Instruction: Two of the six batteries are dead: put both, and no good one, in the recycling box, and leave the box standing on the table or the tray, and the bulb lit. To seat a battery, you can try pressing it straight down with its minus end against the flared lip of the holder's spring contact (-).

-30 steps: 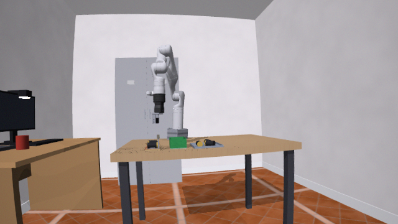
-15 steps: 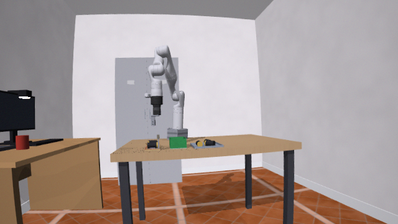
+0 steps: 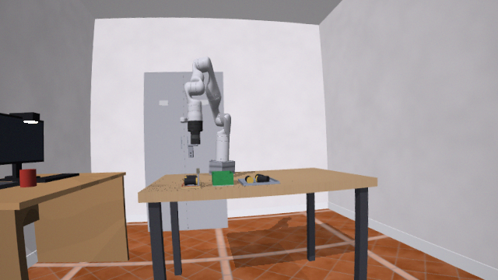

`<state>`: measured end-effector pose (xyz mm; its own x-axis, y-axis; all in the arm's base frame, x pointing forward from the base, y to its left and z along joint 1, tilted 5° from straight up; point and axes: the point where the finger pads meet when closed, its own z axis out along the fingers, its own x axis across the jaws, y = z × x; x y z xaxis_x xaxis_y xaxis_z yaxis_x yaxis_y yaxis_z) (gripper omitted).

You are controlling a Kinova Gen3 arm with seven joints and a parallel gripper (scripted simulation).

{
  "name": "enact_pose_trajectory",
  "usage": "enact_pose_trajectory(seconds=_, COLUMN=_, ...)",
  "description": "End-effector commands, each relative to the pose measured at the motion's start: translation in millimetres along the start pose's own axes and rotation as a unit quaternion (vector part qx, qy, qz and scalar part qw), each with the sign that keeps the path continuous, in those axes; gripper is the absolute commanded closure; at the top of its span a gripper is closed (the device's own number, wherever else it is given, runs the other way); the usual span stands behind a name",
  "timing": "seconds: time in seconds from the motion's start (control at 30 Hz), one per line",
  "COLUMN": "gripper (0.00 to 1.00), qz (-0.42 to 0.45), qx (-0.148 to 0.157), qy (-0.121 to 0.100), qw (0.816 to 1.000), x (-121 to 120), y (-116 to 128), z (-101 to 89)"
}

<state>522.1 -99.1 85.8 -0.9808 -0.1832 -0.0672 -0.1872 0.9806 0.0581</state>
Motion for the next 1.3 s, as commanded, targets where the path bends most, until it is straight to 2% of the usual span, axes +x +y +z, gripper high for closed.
enact_pose_trajectory(seconds=0.0, gripper=0.00, qz=0.000, qx=0.000, qy=-0.001, qw=1.000, x=-0.6, y=-0.3, z=-1.0)
enact_pose_trajectory(seconds=0.23, gripper=0.00, qz=0.000, qx=0.000, qy=-0.001, qw=1.000, x=-0.6, y=-0.3, z=-1.0)
enact_pose_trajectory(seconds=0.27, gripper=0.10, qz=0.000, qx=0.000, qy=-0.001, qw=1.000, x=-0.6, y=-0.3, z=-1.0)
enact_pose_trajectory(seconds=0.77, gripper=0.10, qz=0.000, qx=0.001, qy=-0.001, qw=1.000, x=1.1, y=-0.3, z=-1.1)
enact_pose_trajectory(seconds=0.9, gripper=0.10, qz=0.000, qx=0.001, qy=-0.001, qw=1.000, x=14.1, y=-0.5, z=-1.1)
enact_pose_trajectory(seconds=1.13, gripper=0.10, qz=0.000, qx=0.001, qy=-0.001, qw=1.000, x=53.5, y=-1.1, z=-1.0)
enact_pose_trajectory(seconds=1.27, gripper=0.10, qz=0.000, qx=0.001, qy=-0.001, qw=1.000, x=62.9, y=-1.2, z=-1.0)
